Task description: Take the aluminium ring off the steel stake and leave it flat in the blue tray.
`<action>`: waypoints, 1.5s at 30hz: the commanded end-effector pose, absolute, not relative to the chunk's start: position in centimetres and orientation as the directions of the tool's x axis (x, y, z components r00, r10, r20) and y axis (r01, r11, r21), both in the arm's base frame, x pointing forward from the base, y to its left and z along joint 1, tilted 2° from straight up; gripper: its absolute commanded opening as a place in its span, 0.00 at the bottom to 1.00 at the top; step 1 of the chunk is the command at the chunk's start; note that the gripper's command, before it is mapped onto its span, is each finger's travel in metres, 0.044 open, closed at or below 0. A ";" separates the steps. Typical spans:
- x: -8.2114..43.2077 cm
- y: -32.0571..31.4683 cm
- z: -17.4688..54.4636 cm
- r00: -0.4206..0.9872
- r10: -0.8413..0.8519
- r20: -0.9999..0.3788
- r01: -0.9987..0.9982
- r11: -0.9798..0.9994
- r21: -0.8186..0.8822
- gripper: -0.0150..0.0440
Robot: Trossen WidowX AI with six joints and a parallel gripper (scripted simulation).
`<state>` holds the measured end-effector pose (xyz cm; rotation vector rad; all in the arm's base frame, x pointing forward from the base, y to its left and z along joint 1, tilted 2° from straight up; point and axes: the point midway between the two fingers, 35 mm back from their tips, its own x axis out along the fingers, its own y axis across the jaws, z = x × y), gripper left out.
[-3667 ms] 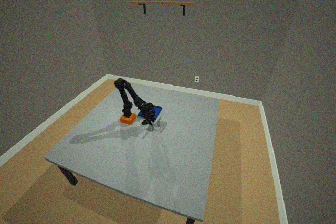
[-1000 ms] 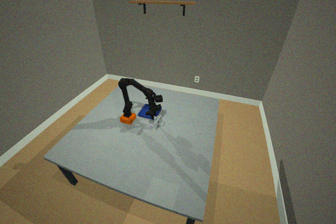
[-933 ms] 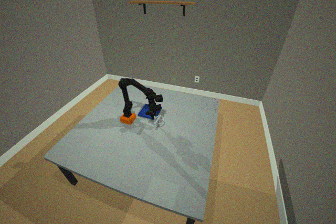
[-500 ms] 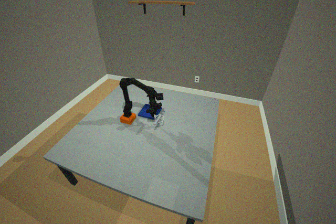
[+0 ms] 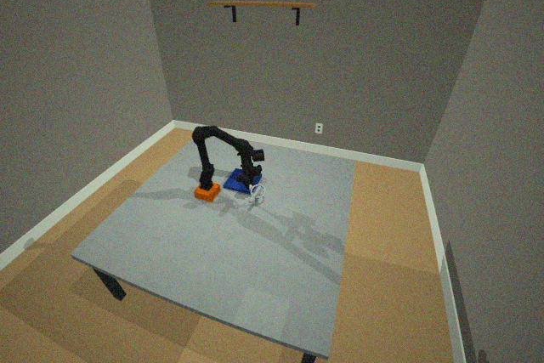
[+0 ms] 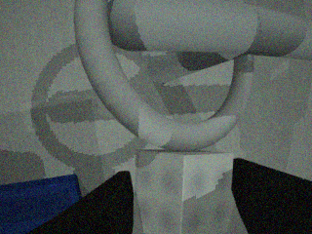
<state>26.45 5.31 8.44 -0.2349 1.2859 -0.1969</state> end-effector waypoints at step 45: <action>26.3 -0.5 8.4 0.288 0.096 -0.953 0.000 0.995 0.100 0.25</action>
